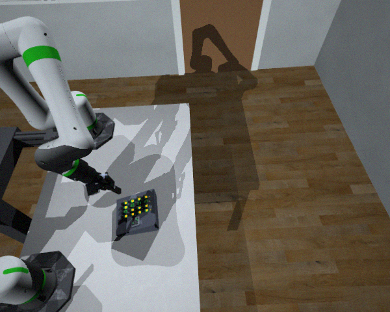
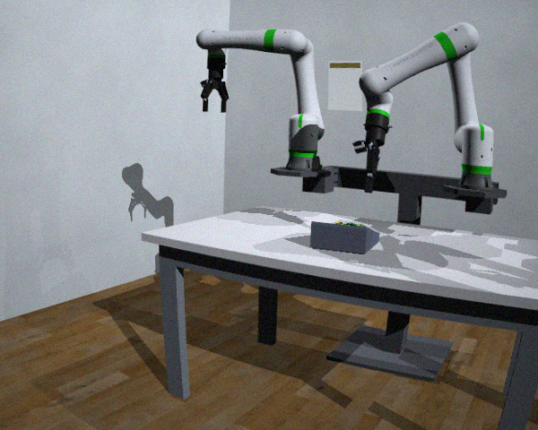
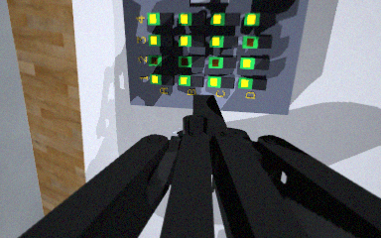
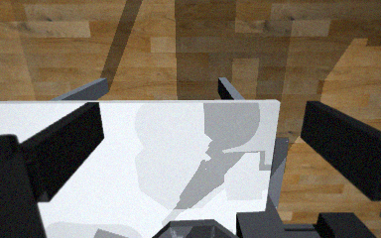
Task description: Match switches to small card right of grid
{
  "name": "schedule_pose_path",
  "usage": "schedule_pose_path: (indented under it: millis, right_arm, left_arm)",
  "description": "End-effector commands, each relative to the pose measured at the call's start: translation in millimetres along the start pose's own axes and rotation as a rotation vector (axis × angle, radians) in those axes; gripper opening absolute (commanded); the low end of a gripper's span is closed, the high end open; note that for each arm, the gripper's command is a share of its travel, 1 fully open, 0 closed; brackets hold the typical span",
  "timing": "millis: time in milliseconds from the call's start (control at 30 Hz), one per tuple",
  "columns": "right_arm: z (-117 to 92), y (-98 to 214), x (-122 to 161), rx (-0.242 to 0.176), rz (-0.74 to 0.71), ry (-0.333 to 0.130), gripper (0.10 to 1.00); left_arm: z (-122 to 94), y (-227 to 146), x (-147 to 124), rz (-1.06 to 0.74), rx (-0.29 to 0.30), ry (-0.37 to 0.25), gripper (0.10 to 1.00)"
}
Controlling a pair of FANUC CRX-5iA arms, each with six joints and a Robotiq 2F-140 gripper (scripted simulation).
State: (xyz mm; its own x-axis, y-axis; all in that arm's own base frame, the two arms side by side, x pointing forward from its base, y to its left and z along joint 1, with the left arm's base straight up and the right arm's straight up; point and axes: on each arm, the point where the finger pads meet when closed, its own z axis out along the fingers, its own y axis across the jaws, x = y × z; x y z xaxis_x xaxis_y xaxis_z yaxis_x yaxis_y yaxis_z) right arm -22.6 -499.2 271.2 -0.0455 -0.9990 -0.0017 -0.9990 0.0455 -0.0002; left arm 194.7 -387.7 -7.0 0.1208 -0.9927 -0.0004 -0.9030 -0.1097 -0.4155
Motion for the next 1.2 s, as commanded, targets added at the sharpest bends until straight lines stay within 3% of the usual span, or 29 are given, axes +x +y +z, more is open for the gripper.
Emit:
schedule_pose_path:
  millis: [0,967,1167]
  right_arm:
    - [-0.8,0.1,0.3,0.0,0.0,0.002,1.0]
    - [-0.8,0.1,0.3,0.0,0.0,0.002,1.0]
    - [-0.8,0.1,0.3,0.0,0.0,0.002,1.0]
  left_arm:
    - [-0.5,0.1,0.6,0.0,0.0,0.002,0.099]
    - [-0.2,1.2,0.7,0.003,0.001,0.003,0.099]
    - [13.5,1.1,0.7,0.003,0.001,0.003,0.099]
